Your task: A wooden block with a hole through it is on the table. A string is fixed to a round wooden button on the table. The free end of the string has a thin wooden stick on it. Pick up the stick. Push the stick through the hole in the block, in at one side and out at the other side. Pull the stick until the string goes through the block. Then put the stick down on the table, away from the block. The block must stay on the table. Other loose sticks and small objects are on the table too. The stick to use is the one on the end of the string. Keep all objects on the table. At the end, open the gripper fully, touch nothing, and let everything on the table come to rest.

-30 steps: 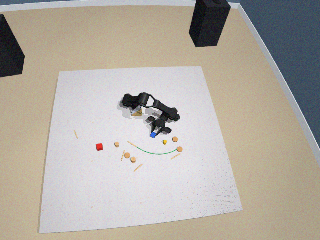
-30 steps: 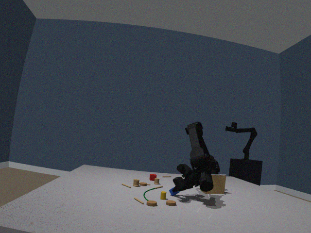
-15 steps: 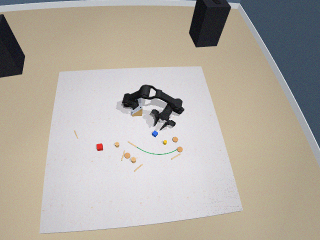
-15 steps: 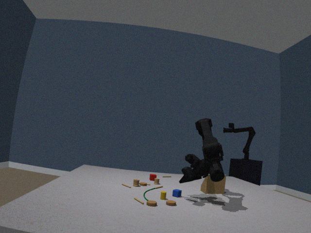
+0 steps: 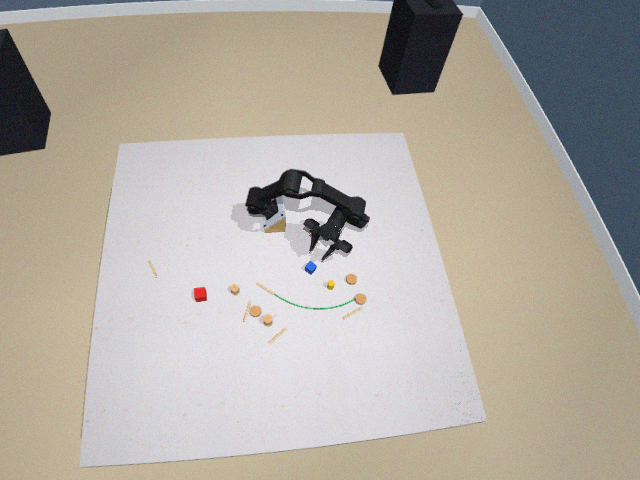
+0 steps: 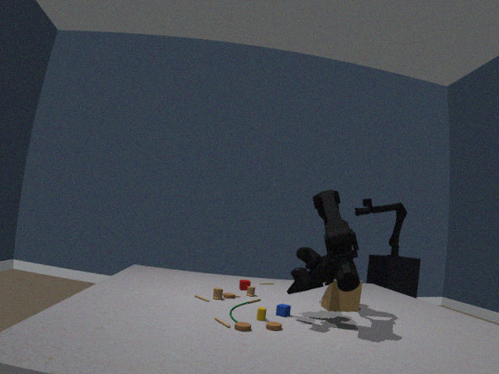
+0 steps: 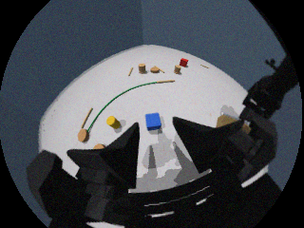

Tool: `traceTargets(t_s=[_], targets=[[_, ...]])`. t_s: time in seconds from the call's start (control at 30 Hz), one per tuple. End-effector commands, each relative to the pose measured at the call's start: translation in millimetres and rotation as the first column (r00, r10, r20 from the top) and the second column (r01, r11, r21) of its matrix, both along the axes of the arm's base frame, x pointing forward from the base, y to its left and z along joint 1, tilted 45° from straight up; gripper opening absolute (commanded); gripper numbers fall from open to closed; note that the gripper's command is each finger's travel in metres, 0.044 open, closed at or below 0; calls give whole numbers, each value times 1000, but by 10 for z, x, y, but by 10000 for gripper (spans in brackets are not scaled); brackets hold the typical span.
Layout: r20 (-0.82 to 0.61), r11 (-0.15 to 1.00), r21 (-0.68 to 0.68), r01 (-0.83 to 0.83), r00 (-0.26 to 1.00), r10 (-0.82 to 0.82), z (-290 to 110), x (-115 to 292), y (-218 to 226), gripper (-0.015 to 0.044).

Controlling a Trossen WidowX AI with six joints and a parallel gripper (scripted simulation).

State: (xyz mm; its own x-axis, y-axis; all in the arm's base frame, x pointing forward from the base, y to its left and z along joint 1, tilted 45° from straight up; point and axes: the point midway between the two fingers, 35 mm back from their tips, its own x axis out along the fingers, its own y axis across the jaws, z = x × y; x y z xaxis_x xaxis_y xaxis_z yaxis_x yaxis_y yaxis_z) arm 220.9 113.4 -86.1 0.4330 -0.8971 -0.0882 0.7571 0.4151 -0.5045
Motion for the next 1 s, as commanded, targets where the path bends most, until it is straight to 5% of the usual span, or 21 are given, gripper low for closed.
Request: traceTargets(t_s=[0.0,0.2,0.47,0.57,0.97], targets=[[-51,1000,-14,9,999,-10,6,3,-12,297],[-488,993,-116,30,869,-84,51,31,-108,440],[-914,989,-124,-74,397,-85,95,74,-212,440],[-983,989,-76,-131,179,-52,109,95,-243,440],[-945,958,144,-246,-322,59,143,164,-302,440]])
